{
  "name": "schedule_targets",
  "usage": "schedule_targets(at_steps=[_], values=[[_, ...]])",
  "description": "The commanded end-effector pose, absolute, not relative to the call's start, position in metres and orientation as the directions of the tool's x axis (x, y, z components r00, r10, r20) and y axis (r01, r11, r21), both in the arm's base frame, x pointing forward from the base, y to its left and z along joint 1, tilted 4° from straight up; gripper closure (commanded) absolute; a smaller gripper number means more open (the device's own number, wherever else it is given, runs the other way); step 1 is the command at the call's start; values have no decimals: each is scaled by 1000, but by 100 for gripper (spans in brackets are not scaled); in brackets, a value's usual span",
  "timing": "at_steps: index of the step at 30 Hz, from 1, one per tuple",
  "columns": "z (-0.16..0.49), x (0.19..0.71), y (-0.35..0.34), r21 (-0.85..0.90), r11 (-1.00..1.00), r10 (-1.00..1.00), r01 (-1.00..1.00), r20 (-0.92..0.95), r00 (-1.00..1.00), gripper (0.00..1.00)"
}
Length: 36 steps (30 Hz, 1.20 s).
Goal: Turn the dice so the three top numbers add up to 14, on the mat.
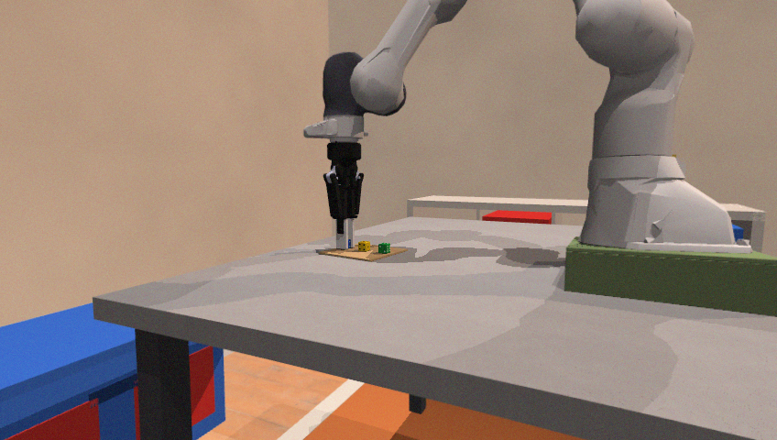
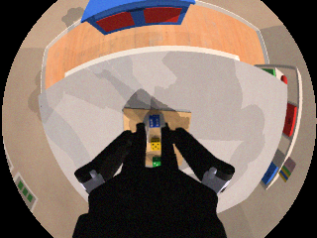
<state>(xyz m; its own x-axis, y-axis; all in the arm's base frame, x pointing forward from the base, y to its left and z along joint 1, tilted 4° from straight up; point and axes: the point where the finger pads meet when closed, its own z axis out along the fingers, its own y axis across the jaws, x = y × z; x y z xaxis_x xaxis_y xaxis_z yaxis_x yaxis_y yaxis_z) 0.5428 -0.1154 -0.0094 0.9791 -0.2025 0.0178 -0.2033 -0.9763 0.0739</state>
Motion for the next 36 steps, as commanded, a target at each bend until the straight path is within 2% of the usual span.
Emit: schedule_targets(at_steps=[1,9,24,36], values=[[-9,544,-116,75,-976,-204,-205,21,979,91],[-9,544,-116,75,-976,-204,-205,21,979,91],[-9,544,-116,75,-976,-204,-205,21,979,79],[-9,544,-116,75,-976,-204,-205,21,979,79]])
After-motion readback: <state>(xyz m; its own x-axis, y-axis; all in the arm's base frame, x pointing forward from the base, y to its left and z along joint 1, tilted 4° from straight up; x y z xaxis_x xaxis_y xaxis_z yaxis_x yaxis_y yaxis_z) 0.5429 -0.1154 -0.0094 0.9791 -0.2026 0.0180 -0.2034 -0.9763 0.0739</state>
